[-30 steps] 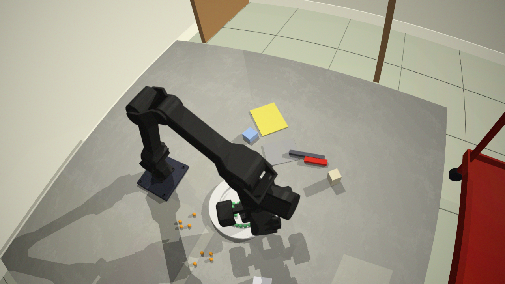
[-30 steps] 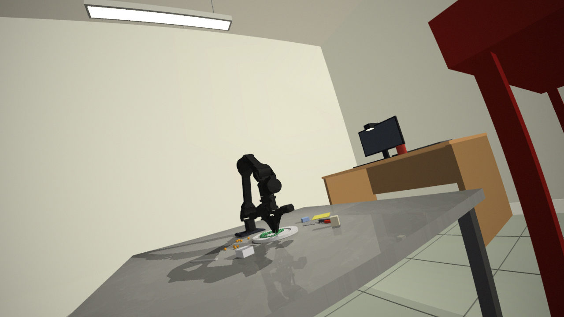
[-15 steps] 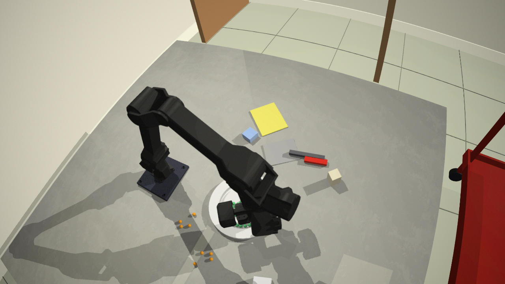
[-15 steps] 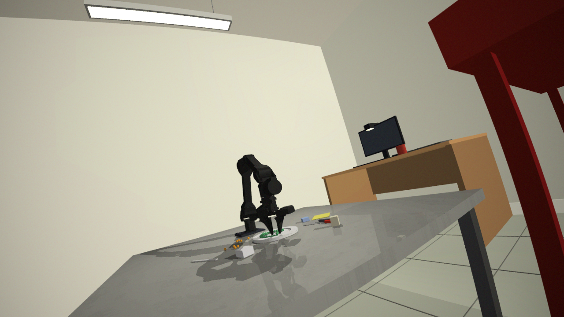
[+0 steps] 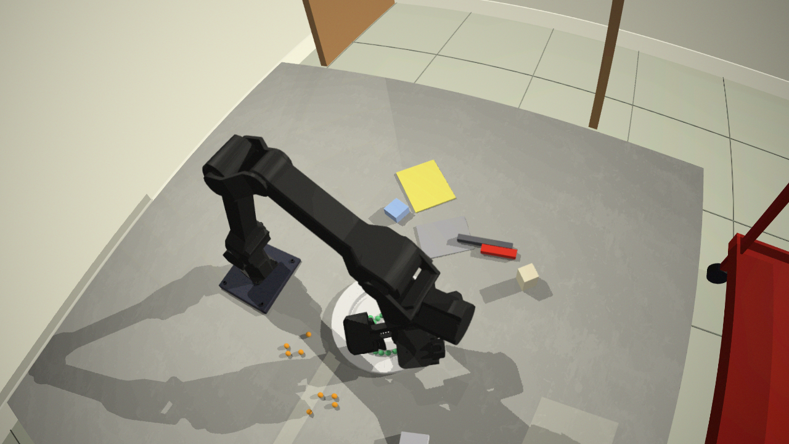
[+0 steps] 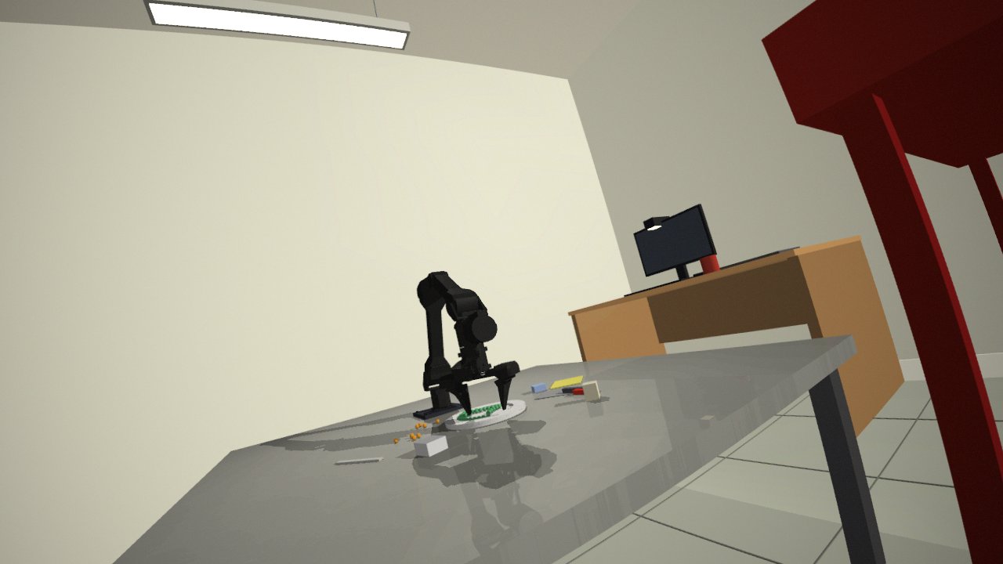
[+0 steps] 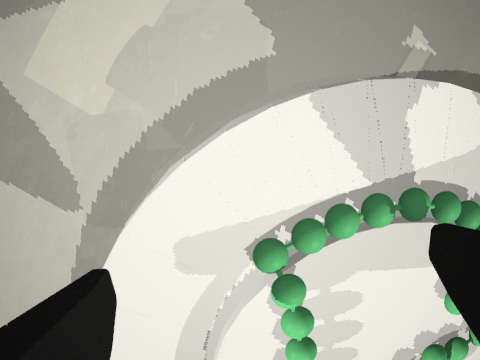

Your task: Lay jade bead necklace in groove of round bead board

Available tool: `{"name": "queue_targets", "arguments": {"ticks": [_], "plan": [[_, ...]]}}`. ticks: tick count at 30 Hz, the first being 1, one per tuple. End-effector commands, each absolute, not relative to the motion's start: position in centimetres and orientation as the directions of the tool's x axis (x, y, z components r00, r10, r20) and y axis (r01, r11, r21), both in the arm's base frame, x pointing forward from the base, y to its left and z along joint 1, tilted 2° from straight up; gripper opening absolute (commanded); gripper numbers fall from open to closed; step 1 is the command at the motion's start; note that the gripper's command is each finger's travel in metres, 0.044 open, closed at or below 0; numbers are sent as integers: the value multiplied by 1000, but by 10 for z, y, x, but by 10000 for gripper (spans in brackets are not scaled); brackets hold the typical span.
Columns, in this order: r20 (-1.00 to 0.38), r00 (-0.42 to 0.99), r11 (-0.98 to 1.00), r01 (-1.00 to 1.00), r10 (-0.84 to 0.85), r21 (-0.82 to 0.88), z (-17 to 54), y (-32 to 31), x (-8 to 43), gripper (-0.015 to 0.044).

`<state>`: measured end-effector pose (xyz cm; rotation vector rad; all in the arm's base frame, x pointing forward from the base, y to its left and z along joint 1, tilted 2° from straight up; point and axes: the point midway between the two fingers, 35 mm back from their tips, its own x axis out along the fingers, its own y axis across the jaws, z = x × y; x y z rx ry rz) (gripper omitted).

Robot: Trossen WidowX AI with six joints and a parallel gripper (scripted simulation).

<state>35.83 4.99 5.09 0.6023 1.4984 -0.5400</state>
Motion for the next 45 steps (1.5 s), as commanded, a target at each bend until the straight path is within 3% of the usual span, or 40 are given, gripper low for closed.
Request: {"name": "queue_targets", "arguments": {"ticks": [1, 14, 21, 26, 45], "plan": [[-999, 8, 744, 667, 39, 34, 52, 50, 358, 440], [-999, 8, 744, 667, 39, 34, 52, 50, 358, 440], [-999, 7, 895, 445, 39, 38, 82, 54, 348, 256], [-999, 7, 898, 437, 39, 38, 83, 54, 348, 125], [-999, 13, 896, 442, 39, 41, 65, 55, 350, 120]]}}
